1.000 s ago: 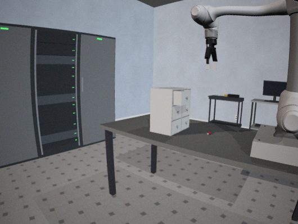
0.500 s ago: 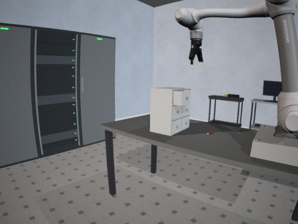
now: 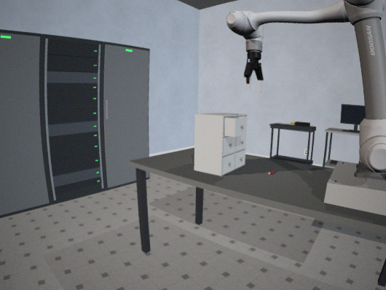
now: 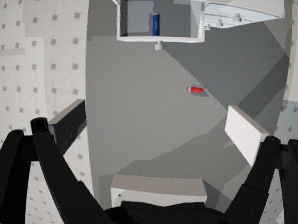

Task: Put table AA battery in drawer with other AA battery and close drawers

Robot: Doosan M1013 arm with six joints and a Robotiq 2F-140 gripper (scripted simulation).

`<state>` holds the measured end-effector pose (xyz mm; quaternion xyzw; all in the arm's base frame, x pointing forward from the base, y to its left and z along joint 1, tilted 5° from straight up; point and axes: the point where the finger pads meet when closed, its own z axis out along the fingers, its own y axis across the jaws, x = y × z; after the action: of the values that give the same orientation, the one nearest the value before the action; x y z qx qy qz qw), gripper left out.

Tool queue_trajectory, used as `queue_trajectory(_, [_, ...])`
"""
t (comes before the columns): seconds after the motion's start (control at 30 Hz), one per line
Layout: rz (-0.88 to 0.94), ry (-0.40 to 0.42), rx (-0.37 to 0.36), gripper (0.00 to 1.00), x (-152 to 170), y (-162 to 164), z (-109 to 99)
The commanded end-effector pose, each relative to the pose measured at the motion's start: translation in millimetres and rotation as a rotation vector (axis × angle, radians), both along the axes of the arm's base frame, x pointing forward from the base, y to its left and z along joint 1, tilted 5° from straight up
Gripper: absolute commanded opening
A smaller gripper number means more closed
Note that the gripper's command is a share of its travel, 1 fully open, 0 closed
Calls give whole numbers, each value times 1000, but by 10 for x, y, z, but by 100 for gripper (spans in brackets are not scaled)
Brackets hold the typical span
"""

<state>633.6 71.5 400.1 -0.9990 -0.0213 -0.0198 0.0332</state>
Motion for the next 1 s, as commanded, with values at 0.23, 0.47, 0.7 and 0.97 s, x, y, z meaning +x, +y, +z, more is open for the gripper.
queue_trajectory(0.23, [-40, 3, -2, 100, 13, 1, -11])
queue_trajectory(0.47, [-101, 7, -5, 100, 33, 4, -29])
queue_trajectory(0.7, [-158, 11, -9, 100, 52, 7, -46])
queue_trajectory(0.97, [-274, 19, -15, 100, 91, 12, -81])
